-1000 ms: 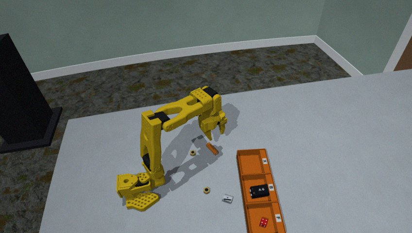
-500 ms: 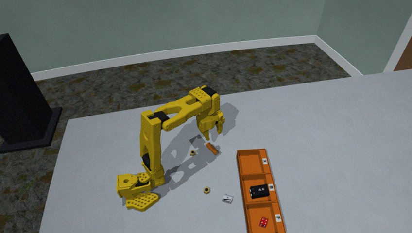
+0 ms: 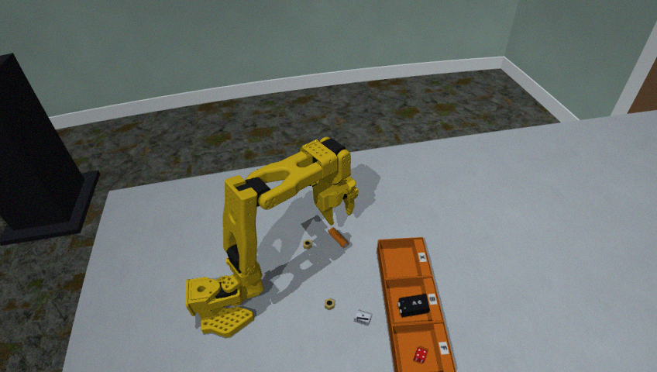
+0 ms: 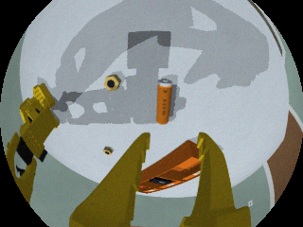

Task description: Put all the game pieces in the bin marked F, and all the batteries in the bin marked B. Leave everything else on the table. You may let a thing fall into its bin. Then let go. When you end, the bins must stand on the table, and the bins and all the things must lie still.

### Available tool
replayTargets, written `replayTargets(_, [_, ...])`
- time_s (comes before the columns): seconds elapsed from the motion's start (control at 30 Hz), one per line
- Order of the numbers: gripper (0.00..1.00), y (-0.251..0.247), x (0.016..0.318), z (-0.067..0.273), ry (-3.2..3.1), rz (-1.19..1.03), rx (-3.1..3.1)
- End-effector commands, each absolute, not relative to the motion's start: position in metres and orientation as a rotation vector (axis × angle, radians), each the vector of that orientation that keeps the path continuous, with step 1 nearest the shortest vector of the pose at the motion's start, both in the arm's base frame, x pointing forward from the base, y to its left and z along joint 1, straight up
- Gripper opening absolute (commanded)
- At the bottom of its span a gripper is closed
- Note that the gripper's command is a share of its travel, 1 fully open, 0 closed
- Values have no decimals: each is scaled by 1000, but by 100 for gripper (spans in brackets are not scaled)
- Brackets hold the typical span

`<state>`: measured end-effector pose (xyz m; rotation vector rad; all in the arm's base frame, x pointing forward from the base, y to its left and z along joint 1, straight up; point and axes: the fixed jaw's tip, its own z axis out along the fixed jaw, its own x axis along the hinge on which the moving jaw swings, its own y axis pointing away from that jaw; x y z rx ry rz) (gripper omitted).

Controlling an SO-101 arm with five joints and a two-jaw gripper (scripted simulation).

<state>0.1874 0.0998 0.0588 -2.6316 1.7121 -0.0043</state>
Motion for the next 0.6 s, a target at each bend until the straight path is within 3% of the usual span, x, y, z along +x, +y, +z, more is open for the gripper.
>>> replayTargets(0.0, [21,103,188,65,1674,-31,-2616])
replayTargets(0.57, [21,104,191,39,1674,-31,-2616])
